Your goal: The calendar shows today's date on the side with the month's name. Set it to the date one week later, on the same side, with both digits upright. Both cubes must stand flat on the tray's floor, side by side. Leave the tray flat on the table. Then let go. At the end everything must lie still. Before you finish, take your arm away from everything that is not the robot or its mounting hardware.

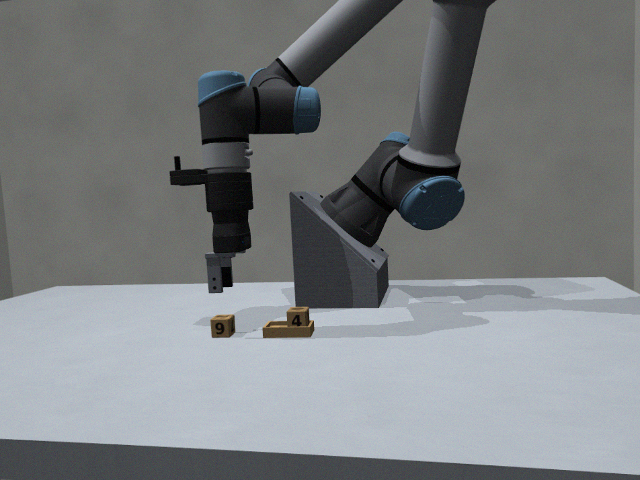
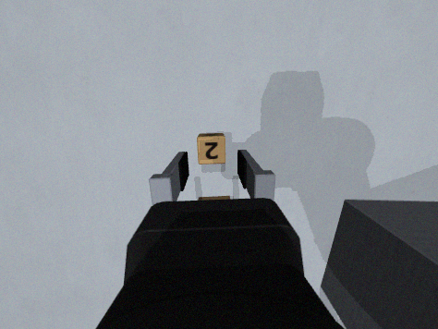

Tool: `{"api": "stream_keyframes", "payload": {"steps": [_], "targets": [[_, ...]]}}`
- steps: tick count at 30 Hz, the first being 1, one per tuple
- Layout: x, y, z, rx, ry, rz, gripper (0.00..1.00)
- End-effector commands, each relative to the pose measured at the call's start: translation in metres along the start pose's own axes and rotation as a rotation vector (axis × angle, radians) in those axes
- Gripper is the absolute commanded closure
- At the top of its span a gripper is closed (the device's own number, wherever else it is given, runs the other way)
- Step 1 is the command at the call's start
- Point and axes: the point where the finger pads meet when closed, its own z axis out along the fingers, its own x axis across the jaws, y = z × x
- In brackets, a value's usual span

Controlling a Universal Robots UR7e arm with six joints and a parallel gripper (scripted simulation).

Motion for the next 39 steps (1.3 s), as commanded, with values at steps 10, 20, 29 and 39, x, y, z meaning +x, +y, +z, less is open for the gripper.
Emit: {"api": "stream_keyframes", "payload": {"steps": [10,20,29,39], "targets": [[0.0,0.001,0.023,-0.001,0.0,0.0,0.1],[0.0,0.001,0.033,-0.001,0.0,0.0,0.1],[-0.001,0.0,0.038,0.0,0.0,0.0,0.1],[-0.001,0.0,0.037,0.002,-0.001,-0.001,0.1]]}}
